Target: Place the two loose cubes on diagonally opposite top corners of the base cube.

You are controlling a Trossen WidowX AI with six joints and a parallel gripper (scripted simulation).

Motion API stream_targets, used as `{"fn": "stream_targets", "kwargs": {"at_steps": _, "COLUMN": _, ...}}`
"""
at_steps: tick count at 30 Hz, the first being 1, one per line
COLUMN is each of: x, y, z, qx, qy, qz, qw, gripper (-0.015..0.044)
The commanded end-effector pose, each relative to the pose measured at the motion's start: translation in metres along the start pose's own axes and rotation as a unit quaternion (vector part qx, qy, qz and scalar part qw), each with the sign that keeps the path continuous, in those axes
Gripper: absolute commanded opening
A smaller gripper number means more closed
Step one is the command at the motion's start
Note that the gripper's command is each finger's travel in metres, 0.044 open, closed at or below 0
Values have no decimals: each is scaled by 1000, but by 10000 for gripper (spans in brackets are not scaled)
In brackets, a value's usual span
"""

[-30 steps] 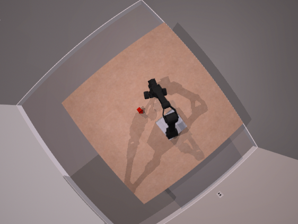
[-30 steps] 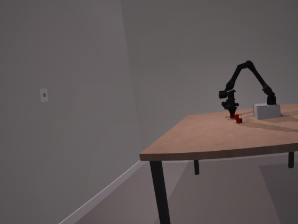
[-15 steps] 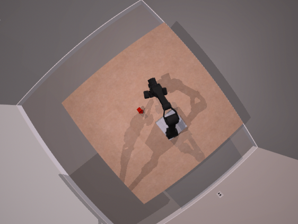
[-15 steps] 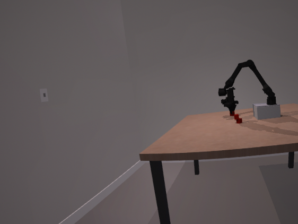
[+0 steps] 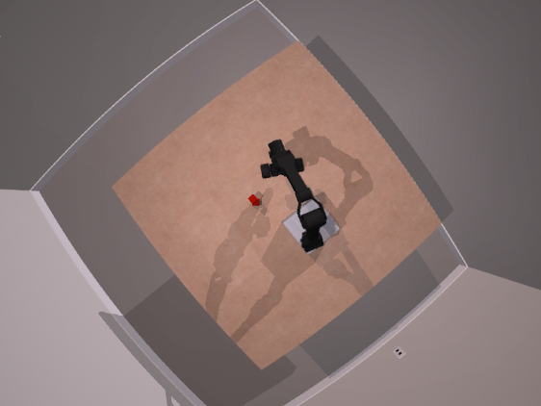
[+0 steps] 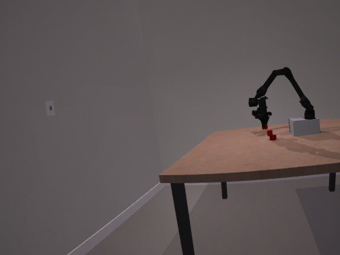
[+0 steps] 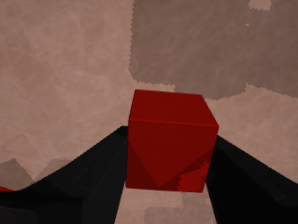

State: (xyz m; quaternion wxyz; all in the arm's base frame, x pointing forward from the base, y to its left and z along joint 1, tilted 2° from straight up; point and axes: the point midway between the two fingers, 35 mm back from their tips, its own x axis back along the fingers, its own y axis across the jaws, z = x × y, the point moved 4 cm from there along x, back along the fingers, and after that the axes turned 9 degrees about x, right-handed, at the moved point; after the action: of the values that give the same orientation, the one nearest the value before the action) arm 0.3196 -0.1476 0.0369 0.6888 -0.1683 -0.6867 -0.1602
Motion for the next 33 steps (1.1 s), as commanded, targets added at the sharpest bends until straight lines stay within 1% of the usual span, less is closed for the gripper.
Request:
{"fn": "stream_targets", "kwargs": {"at_steps": 1, "x": 9, "y": 0, "z": -2, "qx": 1, "qy": -4, "qz": 1, "qw": 1000, "gripper": 105}}
{"fn": "stream_targets", "kwargs": {"at_steps": 33, "x": 55, "y": 0, "z": 4, "qx": 1, "qy": 5, "qz": 0, "qw": 1000, "gripper": 105}}
